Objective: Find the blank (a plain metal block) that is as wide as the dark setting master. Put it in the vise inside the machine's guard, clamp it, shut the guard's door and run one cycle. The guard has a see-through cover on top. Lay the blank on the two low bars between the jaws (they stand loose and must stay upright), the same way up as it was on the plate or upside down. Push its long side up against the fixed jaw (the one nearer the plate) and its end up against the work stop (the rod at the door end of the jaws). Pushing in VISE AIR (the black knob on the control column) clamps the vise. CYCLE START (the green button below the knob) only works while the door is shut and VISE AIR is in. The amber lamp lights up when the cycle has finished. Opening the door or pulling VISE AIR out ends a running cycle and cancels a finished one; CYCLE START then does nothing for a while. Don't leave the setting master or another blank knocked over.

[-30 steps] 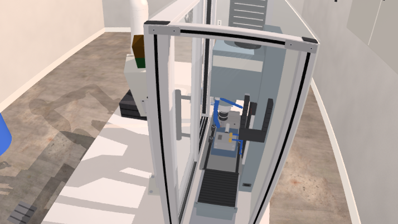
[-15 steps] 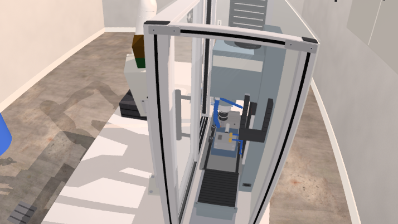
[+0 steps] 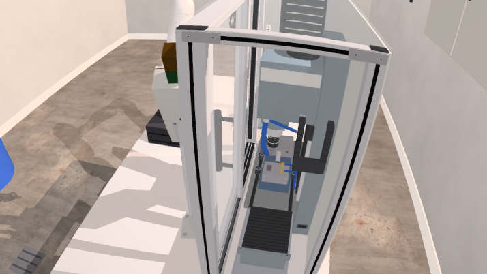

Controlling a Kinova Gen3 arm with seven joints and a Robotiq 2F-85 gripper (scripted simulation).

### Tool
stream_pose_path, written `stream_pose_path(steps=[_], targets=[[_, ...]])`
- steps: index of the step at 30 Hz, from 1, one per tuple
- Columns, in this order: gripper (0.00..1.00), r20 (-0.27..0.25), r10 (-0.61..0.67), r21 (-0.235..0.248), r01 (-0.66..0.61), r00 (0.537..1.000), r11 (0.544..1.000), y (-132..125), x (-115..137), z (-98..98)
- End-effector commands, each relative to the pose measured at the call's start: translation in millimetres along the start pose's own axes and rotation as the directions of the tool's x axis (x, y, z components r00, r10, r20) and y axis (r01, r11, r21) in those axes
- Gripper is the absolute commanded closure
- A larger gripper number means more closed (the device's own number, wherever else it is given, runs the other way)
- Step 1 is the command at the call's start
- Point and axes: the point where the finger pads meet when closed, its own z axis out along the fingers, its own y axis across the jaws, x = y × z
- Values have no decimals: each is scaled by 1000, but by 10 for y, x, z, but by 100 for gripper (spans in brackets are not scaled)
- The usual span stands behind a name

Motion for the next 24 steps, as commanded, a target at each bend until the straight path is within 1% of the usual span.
stream_pose_path(steps=[1, 7, 12, 24], targets=[[90, -1, 0, 1, 0, 1000, 1000, -2, 0, -4], [90, -1, 0, 1, 0, 1000, 1000, -2, 0, -4], [90, -1, 0, 1, 0, 1000, 1000, -2, 400, -5], [90, -1, 0, 1, 0, 1000, 1000, -2, 400, -5]])
